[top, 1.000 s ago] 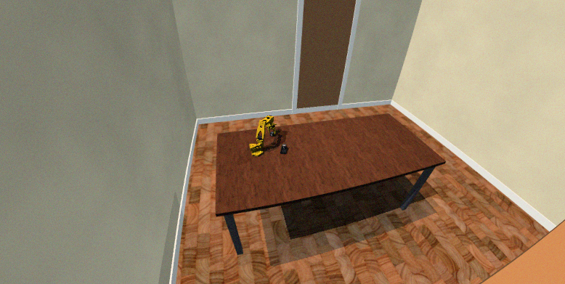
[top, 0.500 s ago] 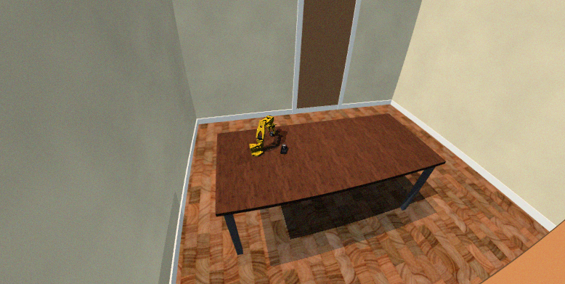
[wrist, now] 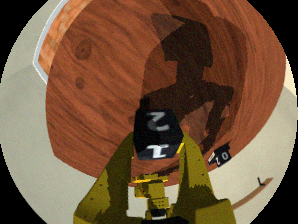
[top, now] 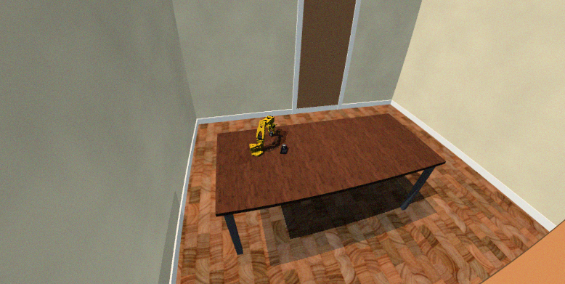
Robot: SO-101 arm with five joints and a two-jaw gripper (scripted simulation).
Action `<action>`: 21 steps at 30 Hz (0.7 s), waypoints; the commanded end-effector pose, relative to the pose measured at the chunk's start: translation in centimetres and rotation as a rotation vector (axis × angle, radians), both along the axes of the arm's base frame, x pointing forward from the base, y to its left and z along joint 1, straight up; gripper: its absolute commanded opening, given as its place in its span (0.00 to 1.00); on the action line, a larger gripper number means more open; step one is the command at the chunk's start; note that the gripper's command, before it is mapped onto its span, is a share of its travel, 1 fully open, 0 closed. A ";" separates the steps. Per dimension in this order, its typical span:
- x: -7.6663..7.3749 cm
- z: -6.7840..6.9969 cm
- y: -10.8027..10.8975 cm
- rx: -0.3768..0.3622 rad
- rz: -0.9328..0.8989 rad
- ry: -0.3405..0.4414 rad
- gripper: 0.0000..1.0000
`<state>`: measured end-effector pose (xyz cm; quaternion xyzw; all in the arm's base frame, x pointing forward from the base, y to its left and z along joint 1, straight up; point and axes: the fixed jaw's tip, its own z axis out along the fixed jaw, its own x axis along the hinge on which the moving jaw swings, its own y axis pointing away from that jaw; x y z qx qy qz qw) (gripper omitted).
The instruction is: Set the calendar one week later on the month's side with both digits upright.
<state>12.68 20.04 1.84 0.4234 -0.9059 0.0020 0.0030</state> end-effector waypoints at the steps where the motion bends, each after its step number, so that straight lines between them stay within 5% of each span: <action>1: 0.5 0.7 0.2 0.035 -0.003 -0.024 0.17; 11: 0.6 0.7 0.2 0.035 -0.003 -0.024 0.16; 21: 0.6 0.7 0.2 0.035 -0.003 -0.024 0.00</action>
